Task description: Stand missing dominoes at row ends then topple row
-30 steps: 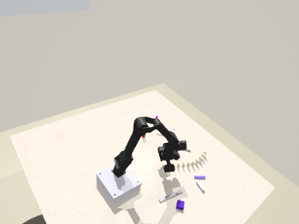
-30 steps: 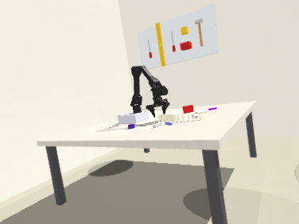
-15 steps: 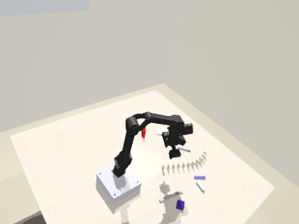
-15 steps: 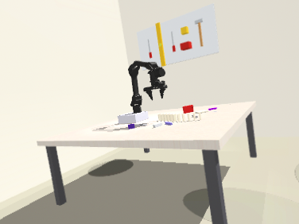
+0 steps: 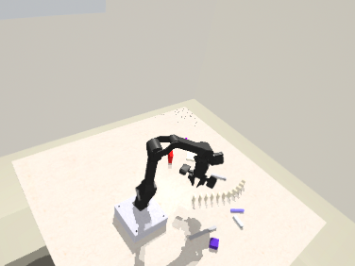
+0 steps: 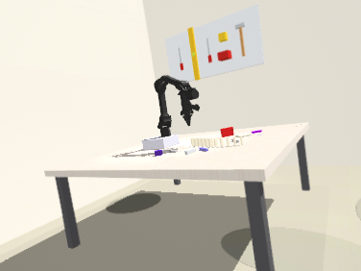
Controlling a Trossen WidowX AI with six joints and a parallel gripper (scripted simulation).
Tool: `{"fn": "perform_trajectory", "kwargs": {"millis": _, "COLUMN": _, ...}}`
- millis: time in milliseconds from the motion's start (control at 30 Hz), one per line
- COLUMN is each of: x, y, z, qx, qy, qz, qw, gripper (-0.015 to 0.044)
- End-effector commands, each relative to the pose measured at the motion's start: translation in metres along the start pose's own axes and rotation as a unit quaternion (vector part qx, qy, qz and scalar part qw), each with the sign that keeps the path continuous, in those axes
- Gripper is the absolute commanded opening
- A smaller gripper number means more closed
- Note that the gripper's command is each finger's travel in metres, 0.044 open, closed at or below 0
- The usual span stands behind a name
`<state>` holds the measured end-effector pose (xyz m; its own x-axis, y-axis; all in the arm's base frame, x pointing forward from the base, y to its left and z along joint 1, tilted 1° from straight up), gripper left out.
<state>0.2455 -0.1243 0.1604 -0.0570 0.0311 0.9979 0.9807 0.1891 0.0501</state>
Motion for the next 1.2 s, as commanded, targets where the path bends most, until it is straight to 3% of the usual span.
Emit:
{"fn": "perform_trajectory", "kwargs": {"millis": 0, "x": -0.0281, "y": -0.0153, "z": 0.0153, "qx": 0.317, "qy": 0.005, "qz": 0.002, "qw": 0.948, "gripper": 0.0}}
{"fn": "perform_trajectory", "kwargs": {"millis": 1167, "x": -0.0306, "y": -0.0168, "z": 0.0167, "qx": 0.347, "qy": 0.005, "qz": 0.002, "qw": 0.938, "gripper": 0.0}}
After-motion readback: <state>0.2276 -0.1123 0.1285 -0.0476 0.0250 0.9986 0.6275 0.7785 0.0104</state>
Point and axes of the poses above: the point midway between the two fingers, 35 mm back from their tips, its own x axis back along the fingers, its own z axis across the jaws, y = z × x, the point moved 5 cm from there along x, back along the fingers, and after that the axes turned 5 degrees about -x, right-handed, at the moved point
